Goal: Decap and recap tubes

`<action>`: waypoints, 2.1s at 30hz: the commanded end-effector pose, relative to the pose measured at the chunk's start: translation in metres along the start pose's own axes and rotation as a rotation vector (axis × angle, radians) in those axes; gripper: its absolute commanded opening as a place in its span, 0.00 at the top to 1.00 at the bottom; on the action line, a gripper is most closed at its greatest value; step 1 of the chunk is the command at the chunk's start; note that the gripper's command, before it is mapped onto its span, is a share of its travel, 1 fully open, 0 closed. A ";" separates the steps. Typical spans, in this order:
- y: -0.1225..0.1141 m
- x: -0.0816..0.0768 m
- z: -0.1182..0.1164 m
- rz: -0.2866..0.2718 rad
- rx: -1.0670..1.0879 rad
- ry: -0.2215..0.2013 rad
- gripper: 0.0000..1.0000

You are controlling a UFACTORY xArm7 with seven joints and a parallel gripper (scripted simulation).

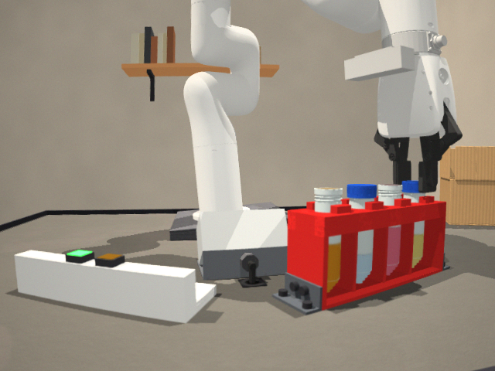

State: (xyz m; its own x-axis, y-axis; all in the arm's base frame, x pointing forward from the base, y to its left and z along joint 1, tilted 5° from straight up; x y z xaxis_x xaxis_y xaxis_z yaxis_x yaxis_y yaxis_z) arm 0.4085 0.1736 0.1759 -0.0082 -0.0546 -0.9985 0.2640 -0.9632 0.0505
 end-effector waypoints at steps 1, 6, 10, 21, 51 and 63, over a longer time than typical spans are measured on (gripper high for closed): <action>-0.004 -0.001 -0.001 0.028 0.277 0.012 1.00; -0.004 -0.001 -0.001 0.027 0.488 0.015 1.00; -0.004 -0.001 -0.001 0.029 0.601 0.017 1.00; -0.004 -0.001 -0.001 0.027 0.761 0.020 1.00; -0.004 -0.001 -0.001 0.034 -0.051 0.008 0.54; -0.004 -0.001 -0.001 0.036 -0.539 0.000 0.54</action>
State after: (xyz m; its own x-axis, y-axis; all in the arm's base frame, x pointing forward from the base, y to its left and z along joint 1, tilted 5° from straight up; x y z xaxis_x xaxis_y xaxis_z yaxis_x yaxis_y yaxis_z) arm 0.4049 0.1795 0.1750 0.0277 -0.1147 -0.9930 0.5368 -0.8363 0.1116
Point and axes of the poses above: the point where the finger pads meet when closed, its own x axis out along the fingers, its own z axis across the jaws, y = z × x, the point moved 9 cm from there along -x, back along the fingers, and after that the axes turned 5 degrees about -x, right-handed, at the moved point
